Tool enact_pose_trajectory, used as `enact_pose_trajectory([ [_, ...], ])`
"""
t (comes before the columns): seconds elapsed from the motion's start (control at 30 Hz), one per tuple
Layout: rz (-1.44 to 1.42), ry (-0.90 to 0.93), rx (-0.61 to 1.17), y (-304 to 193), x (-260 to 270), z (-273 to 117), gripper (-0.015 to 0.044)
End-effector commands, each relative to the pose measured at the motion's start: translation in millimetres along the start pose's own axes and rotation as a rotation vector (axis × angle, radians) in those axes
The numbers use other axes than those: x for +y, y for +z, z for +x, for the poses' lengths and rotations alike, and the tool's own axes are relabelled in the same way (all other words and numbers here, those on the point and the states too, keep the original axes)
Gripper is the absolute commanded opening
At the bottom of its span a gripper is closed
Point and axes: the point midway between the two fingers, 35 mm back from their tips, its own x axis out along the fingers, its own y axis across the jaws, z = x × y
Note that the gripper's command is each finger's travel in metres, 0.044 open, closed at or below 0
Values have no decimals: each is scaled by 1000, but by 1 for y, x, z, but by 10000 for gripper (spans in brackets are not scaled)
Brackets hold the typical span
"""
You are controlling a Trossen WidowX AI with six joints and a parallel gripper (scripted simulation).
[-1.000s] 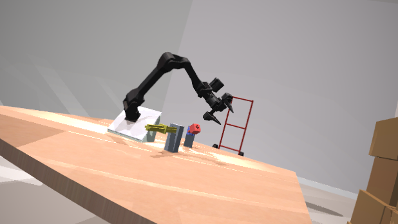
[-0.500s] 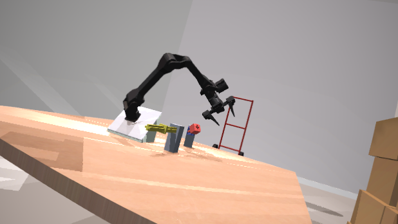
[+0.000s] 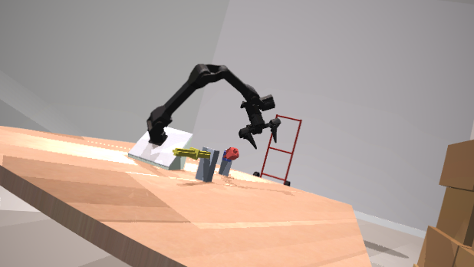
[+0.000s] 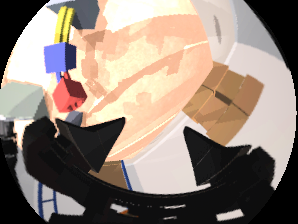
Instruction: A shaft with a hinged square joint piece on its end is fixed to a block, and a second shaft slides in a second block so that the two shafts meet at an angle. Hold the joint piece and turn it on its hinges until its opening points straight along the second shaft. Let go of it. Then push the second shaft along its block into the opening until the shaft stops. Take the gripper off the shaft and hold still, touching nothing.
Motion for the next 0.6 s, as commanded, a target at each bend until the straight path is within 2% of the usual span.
enact_pose_trajectory([
  [0.0, -88, 49, -35, -4, 5, -2, 440],
  [0.57, -427, 265, -170, -29, 39, -18, 440],
])
